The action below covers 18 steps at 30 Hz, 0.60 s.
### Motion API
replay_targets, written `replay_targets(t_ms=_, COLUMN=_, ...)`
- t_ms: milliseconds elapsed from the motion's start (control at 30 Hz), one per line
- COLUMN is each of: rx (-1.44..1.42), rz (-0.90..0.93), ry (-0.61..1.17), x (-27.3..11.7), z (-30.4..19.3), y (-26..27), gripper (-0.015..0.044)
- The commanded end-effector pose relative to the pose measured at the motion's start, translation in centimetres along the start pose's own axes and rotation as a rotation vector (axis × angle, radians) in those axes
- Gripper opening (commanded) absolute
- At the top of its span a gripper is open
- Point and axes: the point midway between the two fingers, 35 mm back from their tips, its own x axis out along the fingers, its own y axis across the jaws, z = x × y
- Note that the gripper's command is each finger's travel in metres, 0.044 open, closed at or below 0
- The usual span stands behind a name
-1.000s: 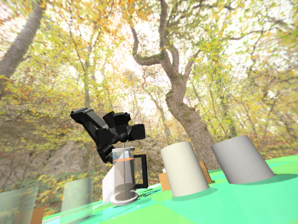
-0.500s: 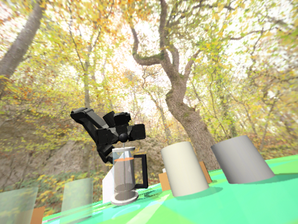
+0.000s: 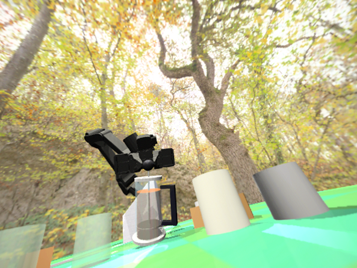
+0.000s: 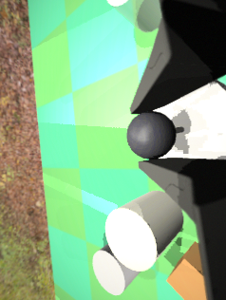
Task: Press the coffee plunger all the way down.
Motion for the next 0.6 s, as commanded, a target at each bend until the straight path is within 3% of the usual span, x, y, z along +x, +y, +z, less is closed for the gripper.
replay_targets(t_ms=0, rx=0.0, rz=0.001, ry=0.0, x=-0.01, z=-0.01, y=0.01, gripper=0.0149)
replay_targets(t_ms=367, rx=0.0, rz=0.001, ry=0.0, x=-0.01, z=-0.01, y=0.01, gripper=0.0438)
replay_targets(t_ms=567, rx=0.003, rz=0.012, ry=-0.02, x=-0.32, z=0.7, y=0.35, gripper=0.044)
